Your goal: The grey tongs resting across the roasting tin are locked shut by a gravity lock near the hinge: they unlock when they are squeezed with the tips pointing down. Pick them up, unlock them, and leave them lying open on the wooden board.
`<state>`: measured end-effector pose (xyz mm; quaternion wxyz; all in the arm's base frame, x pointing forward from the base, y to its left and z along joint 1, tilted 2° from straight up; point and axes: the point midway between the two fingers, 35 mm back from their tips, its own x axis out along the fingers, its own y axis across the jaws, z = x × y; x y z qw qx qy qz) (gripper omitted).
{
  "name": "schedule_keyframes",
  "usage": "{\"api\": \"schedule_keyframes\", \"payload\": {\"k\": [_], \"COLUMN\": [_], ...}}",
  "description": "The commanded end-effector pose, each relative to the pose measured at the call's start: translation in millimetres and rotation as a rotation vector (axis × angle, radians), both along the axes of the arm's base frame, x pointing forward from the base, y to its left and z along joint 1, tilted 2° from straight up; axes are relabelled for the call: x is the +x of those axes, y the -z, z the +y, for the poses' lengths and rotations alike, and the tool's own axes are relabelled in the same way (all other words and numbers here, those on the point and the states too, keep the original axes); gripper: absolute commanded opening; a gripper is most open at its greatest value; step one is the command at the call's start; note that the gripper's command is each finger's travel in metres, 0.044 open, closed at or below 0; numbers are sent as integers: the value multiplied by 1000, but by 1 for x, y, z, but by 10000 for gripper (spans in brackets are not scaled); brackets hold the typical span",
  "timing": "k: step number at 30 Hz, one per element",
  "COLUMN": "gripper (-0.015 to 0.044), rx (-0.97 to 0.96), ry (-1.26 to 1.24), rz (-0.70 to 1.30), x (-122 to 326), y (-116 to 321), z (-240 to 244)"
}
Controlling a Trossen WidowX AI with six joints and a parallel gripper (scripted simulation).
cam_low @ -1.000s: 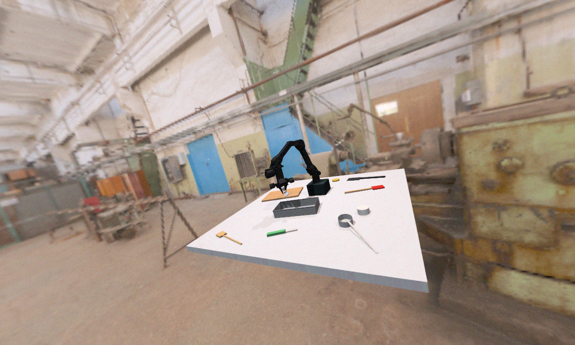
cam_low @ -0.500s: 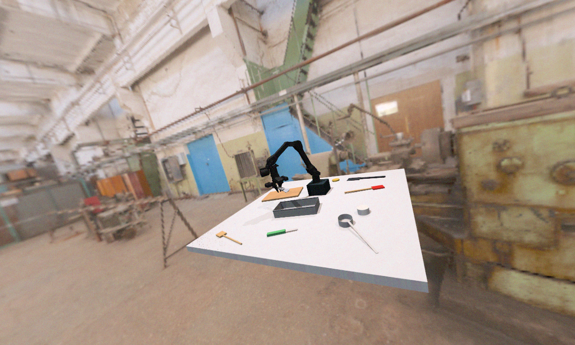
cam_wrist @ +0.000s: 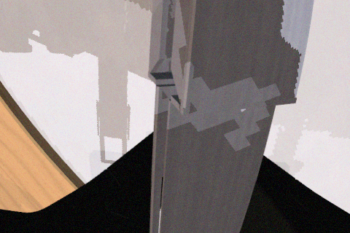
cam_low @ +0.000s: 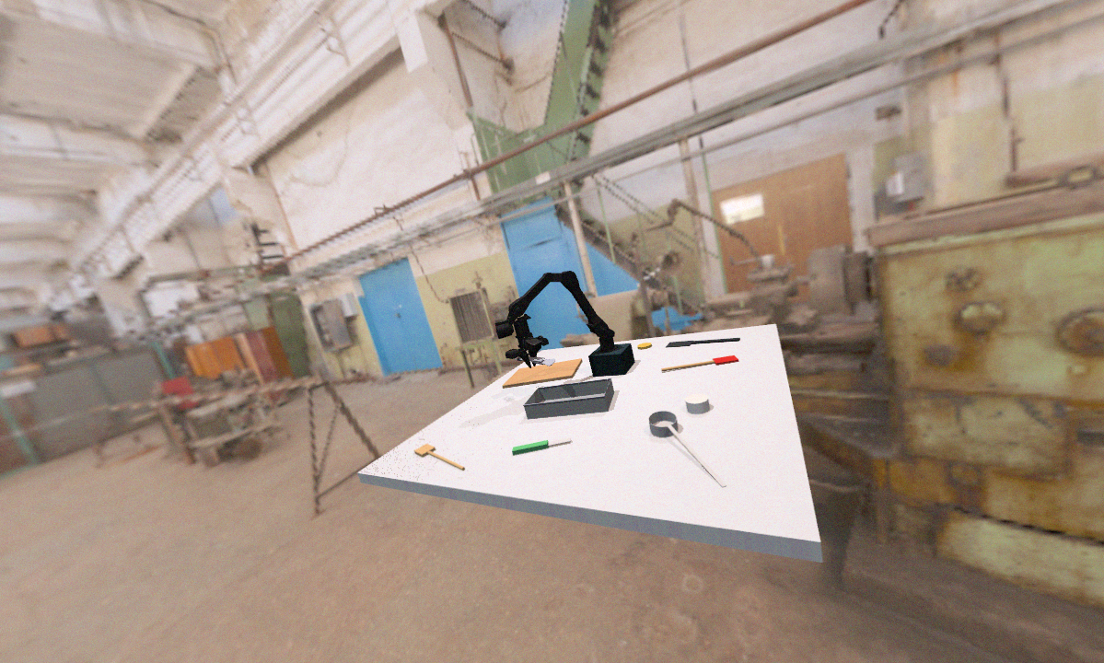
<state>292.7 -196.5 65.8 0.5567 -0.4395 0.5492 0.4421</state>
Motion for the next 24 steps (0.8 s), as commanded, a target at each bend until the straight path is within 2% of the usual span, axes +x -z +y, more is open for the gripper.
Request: {"api": "schedule_keyframes", "payload": {"k": [1, 24], "gripper": [-150, -150], "rx": [-2, -1], "ry": [103, 1032], "rz": [0, 7], "x": [-2, -26], "y": [-1, -1], "z": [-7, -49]}}
